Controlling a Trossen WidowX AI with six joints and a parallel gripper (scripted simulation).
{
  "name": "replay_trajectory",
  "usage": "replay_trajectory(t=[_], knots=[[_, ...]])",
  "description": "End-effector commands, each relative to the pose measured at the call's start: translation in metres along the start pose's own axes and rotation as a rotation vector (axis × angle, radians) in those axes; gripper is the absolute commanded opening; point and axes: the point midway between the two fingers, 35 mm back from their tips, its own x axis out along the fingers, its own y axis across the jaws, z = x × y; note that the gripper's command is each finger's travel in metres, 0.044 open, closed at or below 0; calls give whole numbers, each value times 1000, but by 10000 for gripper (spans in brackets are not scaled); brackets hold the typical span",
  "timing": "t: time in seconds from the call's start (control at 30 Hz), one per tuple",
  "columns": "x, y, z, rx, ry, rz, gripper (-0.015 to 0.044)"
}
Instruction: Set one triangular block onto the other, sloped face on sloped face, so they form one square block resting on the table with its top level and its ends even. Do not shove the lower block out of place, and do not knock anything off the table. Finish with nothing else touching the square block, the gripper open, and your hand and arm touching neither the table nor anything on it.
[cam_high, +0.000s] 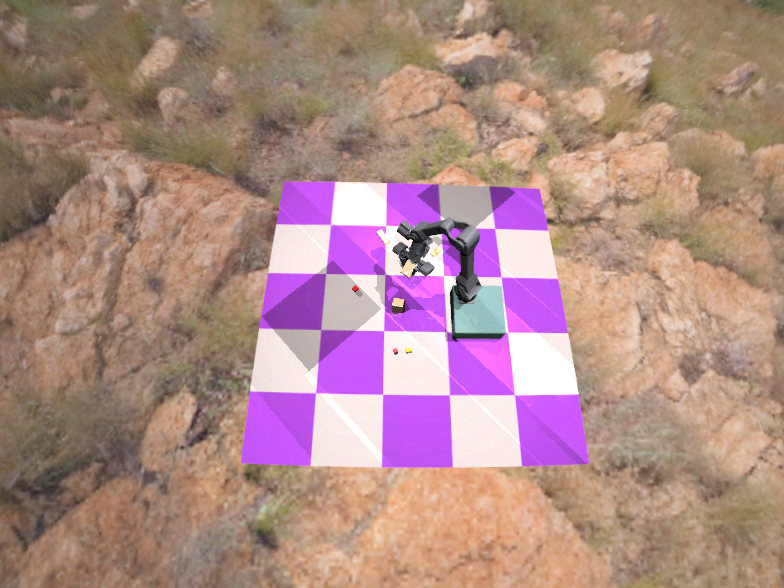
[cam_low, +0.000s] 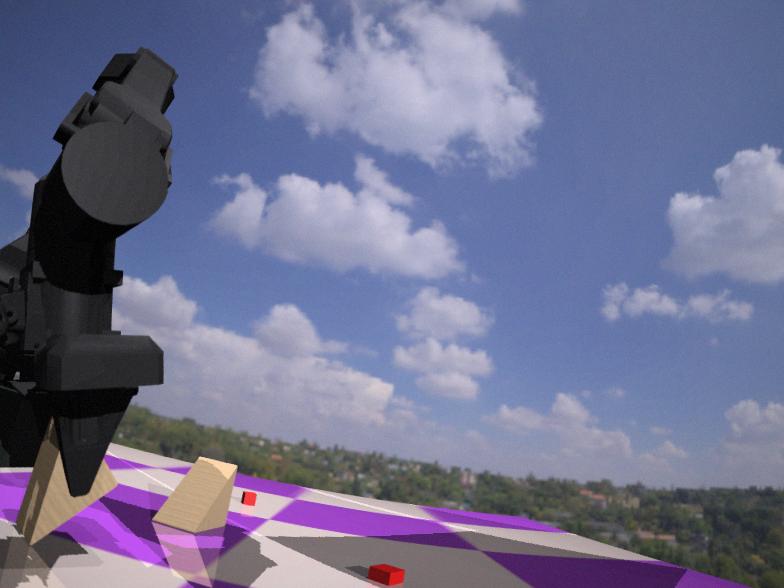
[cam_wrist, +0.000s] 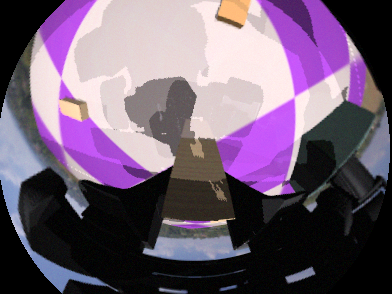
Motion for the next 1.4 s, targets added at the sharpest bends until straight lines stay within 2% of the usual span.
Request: replay_trajectory(t=[0.0, 0.6, 0.63, 1.17, 1.37], knots=[[-4, 1, 6, -5, 104, 4, 0], [-8, 0, 38, -7, 569, 0, 0], [-7, -2, 33, -4, 490, -13, 26], [-7, -2, 33, -4, 490, -13, 440], [-7, -2, 33, -4, 490, -13, 440]])
